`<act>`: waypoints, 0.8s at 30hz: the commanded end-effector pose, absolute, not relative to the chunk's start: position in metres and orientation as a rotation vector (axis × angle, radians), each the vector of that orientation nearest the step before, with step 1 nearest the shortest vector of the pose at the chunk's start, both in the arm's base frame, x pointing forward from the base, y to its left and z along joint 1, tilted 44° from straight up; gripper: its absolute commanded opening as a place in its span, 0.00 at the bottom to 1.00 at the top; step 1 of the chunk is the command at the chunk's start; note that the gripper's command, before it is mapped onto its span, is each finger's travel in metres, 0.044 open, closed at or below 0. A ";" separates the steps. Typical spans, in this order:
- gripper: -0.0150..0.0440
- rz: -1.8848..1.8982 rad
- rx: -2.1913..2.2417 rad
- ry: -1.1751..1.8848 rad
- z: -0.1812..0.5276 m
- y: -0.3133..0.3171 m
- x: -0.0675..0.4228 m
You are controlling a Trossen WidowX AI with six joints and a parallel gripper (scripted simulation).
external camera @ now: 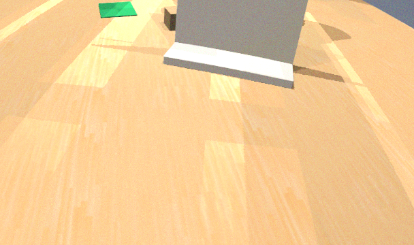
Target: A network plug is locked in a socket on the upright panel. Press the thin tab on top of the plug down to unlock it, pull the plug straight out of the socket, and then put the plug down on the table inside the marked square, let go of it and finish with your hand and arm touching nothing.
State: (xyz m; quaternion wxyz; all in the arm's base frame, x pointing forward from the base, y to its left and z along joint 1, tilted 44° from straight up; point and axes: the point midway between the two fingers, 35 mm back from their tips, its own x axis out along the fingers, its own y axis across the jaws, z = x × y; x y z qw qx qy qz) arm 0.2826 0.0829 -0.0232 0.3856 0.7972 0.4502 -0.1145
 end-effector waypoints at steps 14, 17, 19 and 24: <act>0.52 -0.287 2.028 1.151 -0.013 0.073 0.282; 0.52 -0.287 2.028 1.151 -0.011 0.071 0.282; 0.52 -0.286 2.028 1.151 -0.010 0.070 0.282; 0.52 -0.286 2.029 1.150 -0.007 0.067 0.281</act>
